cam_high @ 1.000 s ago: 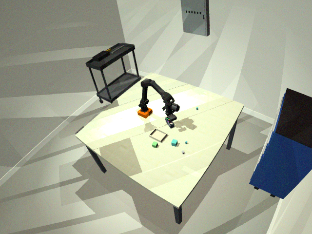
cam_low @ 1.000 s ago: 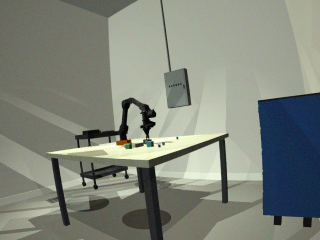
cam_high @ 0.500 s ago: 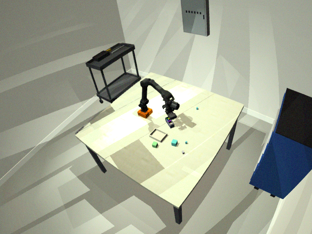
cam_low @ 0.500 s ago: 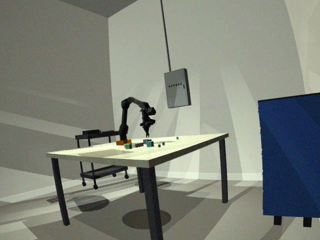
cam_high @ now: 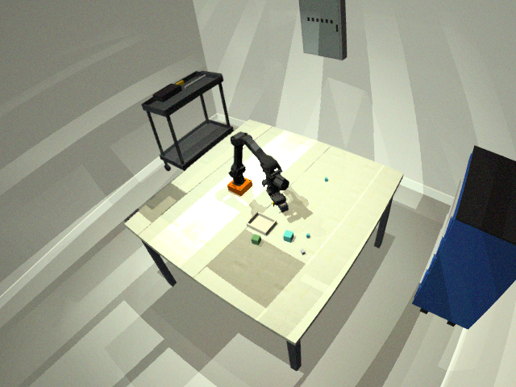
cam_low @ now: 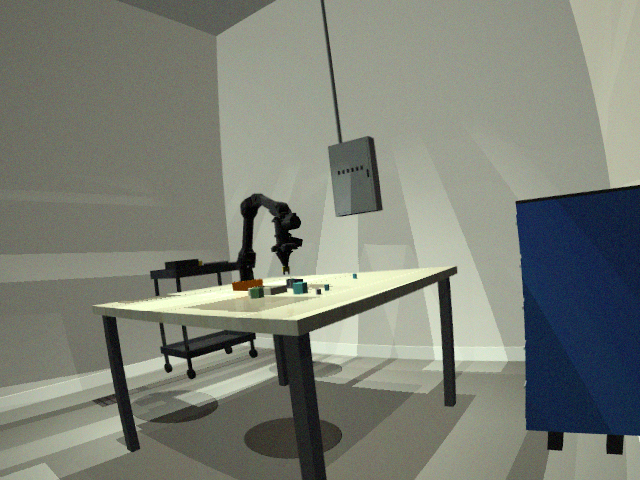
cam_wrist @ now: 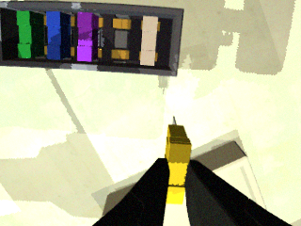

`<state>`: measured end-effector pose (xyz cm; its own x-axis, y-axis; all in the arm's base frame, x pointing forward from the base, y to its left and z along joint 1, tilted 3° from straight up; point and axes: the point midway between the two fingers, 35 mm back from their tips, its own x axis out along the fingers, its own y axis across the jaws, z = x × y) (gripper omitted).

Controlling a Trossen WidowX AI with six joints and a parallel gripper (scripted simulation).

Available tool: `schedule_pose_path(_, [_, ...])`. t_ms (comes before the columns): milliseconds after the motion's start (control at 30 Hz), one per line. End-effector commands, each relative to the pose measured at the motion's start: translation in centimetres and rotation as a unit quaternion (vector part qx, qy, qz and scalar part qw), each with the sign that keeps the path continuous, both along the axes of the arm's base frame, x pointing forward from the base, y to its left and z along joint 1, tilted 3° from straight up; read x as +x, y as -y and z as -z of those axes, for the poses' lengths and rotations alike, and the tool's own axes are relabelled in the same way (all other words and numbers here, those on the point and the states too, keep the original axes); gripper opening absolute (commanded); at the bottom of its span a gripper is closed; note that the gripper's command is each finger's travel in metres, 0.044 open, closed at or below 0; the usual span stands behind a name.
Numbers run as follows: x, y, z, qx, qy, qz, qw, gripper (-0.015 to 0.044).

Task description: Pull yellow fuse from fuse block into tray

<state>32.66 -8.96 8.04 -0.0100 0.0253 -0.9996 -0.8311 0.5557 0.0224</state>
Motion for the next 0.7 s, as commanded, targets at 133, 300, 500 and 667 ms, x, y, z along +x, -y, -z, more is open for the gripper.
schedule_pose_path(133, [-0.9, 5.0, 0.3, -0.003, -0.005, -0.002, 1.0, 0.0])
schedule_pose_path(300, [-1.8, 8.0, 0.3, -0.004, -0.005, -0.002, 1.0, 0.0])
schedule_pose_path(500, [-2.8, 10.7, 0.4, -0.005, -0.006, -0.002, 1.0, 0.0])
schedule_pose_path(667, [-2.8, 10.7, 0.6, -0.005, -0.006, -0.002, 1.0, 0.0])
